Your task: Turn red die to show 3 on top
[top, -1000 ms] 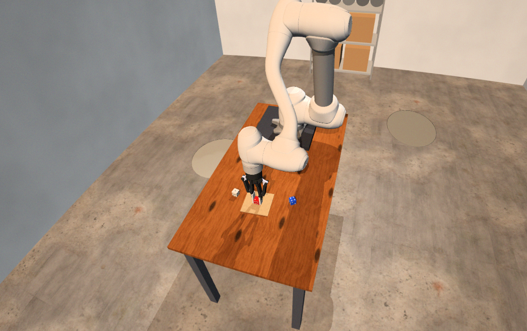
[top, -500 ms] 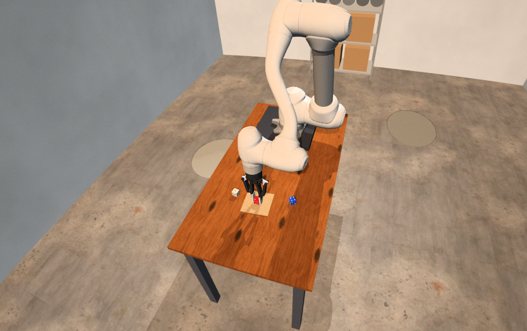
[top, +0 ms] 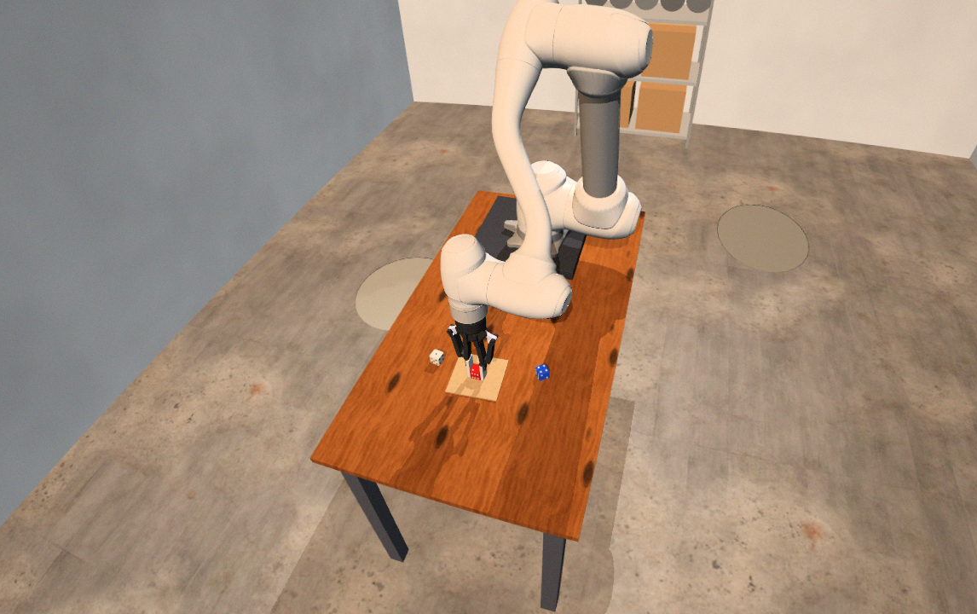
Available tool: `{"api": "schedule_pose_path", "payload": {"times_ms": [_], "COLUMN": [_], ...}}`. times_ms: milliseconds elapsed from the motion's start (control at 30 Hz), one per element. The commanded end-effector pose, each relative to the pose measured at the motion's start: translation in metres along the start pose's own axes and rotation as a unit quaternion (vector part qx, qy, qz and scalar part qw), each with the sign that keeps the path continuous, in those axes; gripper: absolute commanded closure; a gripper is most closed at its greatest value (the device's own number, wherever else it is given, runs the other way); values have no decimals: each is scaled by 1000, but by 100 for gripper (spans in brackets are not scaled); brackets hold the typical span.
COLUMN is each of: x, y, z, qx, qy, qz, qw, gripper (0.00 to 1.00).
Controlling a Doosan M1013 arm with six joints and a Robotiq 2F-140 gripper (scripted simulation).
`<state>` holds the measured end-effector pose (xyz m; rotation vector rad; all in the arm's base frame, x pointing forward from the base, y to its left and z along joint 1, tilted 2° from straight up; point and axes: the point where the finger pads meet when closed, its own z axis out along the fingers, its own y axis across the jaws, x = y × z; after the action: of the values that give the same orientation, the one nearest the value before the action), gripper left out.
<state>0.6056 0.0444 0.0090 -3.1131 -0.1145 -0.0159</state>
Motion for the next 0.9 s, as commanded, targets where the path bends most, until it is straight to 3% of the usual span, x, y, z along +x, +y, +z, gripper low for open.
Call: {"api": "schedule_pose_path", "payload": {"times_ms": [0, 333, 867], "x": [0, 0, 0], "y": [0, 0, 0], "z": [0, 0, -5], "qx": [0, 0, 0], "qy": [0, 0, 0], "qz": [0, 0, 0], "qw": [1000, 1000, 1000], "gripper": [79, 72, 72]}}
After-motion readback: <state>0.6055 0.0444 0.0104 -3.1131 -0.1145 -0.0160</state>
